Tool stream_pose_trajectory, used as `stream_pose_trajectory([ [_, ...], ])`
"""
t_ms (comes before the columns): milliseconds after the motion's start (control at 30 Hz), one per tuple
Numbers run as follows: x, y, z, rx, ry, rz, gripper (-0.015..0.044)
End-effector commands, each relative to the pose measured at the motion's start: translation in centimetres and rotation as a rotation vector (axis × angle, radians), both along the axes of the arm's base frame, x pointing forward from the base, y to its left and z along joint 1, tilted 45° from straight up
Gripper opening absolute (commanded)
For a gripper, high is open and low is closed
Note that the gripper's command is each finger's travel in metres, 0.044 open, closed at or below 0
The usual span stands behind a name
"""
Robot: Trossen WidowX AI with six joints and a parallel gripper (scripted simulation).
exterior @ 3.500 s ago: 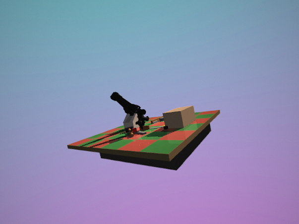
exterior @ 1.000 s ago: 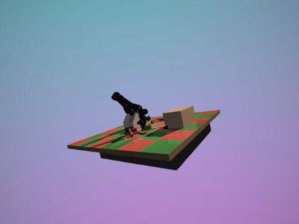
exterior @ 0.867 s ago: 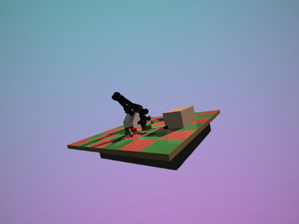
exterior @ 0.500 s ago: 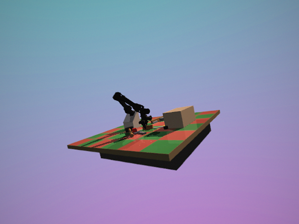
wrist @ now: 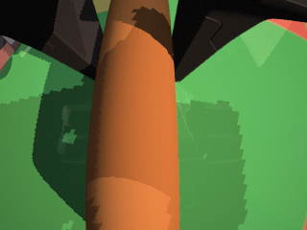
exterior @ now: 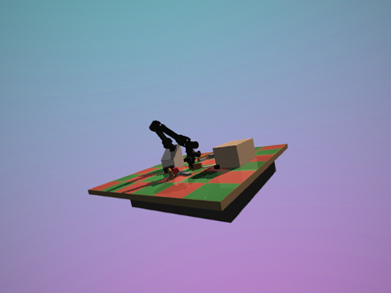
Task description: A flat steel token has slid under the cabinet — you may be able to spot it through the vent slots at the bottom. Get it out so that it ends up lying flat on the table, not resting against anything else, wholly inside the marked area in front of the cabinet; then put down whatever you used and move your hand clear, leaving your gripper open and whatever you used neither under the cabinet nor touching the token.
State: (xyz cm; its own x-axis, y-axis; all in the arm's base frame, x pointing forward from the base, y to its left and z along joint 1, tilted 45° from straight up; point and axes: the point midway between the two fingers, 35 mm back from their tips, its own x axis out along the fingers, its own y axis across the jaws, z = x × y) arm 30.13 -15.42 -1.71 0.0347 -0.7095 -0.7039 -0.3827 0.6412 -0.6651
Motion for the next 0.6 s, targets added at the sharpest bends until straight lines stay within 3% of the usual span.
stream_pose_trajectory([
  [0,1.0,0.2,-0.1,0.004,-0.015,0.0,0.0],
  [567,2.8,0.8,-0.6,0.004,-0.016,0.0,0.0],
])
